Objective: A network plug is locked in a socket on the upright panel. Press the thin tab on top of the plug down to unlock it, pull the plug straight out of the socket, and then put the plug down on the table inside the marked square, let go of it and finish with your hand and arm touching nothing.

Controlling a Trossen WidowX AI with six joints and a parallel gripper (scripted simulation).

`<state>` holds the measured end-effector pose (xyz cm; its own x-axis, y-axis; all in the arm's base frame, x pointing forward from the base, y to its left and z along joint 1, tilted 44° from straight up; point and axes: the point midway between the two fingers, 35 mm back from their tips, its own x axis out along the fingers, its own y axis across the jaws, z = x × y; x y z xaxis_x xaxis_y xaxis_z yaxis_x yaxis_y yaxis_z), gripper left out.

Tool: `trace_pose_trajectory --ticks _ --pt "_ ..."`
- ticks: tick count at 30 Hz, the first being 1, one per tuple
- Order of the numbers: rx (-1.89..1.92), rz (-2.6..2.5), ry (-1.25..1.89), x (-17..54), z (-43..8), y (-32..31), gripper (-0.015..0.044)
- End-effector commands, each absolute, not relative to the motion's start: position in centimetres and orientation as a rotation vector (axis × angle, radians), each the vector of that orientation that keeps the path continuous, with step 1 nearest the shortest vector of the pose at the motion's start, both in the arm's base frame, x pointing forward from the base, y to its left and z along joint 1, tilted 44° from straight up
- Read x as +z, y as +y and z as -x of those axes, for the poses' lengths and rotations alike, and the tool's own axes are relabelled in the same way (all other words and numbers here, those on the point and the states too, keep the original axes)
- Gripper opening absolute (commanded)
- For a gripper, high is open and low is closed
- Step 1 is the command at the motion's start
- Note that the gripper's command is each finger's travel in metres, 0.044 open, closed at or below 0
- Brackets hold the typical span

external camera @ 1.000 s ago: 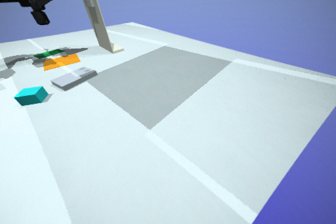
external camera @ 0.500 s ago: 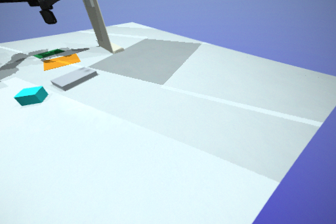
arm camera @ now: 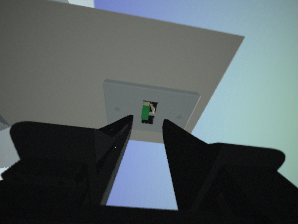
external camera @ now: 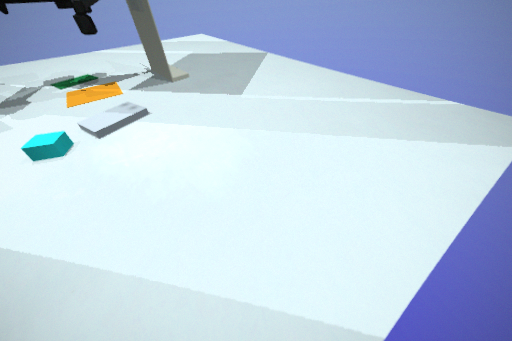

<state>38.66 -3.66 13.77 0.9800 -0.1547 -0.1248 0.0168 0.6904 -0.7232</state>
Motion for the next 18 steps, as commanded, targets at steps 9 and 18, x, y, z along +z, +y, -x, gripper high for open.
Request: trace_pose_trajectory --ticks 9,18 --pt "-0.098 0.801 0.184 13.7 -40.5 -3.6 0.0156" --pt "-0.098 0.801 0.184 13.7 -41.0 -3.5 0.0071"
